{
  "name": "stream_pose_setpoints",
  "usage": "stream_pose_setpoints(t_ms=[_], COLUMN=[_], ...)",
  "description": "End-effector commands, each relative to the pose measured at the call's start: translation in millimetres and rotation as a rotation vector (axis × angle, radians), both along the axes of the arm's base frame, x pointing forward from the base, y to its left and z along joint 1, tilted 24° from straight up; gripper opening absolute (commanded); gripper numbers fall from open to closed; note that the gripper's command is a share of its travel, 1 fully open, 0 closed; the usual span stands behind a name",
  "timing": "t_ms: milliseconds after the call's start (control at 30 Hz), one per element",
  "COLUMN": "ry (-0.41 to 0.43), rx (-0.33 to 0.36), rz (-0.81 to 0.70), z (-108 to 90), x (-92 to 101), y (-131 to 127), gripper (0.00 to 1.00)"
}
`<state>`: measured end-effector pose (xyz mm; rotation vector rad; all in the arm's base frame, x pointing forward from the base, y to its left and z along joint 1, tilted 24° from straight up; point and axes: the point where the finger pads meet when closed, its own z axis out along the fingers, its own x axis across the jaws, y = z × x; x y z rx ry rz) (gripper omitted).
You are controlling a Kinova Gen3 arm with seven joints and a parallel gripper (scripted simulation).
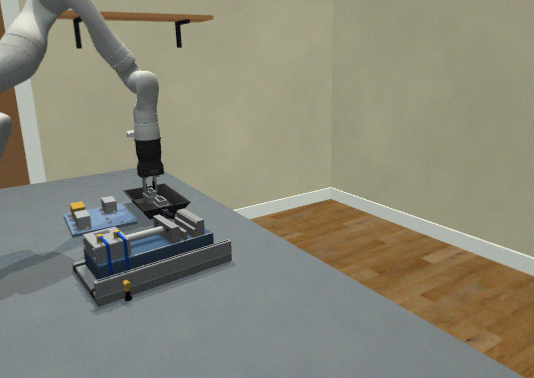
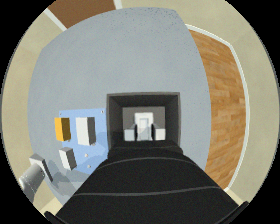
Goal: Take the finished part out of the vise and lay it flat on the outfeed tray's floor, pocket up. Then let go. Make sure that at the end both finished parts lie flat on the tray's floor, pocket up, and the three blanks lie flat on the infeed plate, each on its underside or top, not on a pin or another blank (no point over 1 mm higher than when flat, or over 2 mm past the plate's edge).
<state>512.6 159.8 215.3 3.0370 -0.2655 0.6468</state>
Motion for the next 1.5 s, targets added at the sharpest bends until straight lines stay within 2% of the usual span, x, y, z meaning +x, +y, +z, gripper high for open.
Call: stream_pose_setpoints(t_ms=[0,367,400,1467], ry=[-0.001,-0.001,-0.001,-0.001], rx=[0.001,0.001,0.001,0.001], rz=[0.000,0.000,0.000,0.000], z=[0.8,0.8,0.8,0.8], x=[0.2,0.2,0.2,0.2], y=[0.2,0.2,0.2,0.2], gripper=[0.00,0.00,1.00,1.00])
